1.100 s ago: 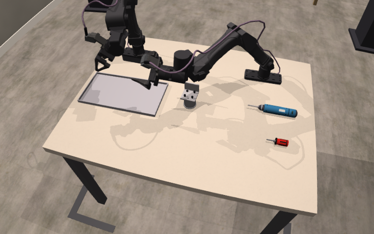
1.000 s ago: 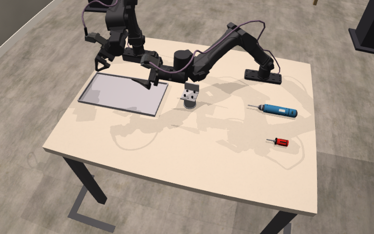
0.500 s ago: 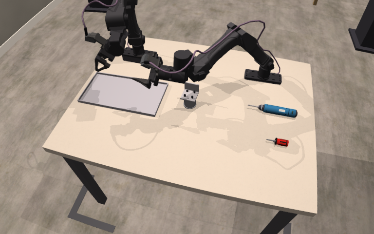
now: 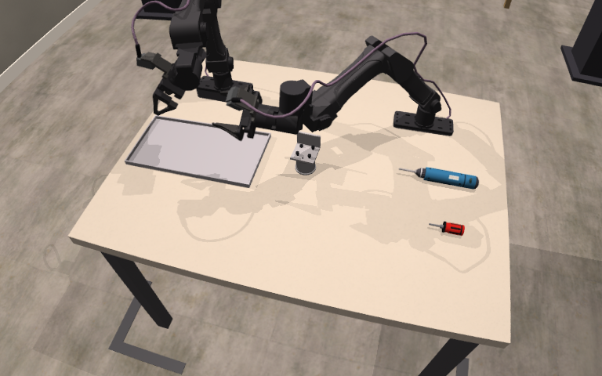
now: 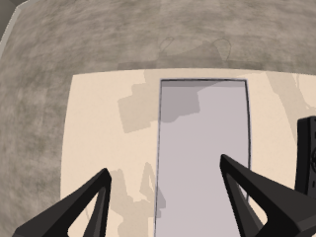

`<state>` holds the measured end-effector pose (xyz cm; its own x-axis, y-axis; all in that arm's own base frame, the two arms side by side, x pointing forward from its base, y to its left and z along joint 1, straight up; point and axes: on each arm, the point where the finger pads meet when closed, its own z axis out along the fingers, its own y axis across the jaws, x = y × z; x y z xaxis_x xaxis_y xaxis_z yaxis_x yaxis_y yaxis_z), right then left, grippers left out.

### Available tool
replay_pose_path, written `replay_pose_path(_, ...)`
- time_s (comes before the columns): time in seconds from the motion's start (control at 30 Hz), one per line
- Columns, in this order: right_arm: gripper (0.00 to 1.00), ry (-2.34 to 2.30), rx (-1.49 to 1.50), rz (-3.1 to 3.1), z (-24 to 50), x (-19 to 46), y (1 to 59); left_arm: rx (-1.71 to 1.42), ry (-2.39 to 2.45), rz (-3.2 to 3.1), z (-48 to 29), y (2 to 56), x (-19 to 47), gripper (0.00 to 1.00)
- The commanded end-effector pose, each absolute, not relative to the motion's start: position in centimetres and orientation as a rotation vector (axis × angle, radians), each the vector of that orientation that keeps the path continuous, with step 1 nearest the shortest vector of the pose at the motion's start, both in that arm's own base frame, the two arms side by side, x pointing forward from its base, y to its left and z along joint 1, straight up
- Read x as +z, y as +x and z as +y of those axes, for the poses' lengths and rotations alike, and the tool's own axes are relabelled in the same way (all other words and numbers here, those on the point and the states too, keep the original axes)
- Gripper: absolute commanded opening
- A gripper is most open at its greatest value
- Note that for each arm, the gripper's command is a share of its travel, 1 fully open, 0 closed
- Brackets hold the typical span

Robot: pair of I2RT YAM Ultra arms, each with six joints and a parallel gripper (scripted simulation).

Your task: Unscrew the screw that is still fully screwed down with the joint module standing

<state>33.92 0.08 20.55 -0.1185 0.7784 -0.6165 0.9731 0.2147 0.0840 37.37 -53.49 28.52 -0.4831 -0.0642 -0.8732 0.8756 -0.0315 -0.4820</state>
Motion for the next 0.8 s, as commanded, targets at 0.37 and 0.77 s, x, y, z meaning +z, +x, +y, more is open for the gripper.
replay_pose_path(0.37, 1.00, 1.612, -0.453, 1.937, 0.0, 21.0, 34.0, -1.612, 0.887, 1.481, -53.4, 37.2, 29.5, 0.65)
replay_pose_path(0.77, 1.00, 1.612, -0.453, 1.937, 0.0, 21.0, 34.0, -1.549, 0.684, 1.689, -48.6, 41.5, 27.8, 0.65)
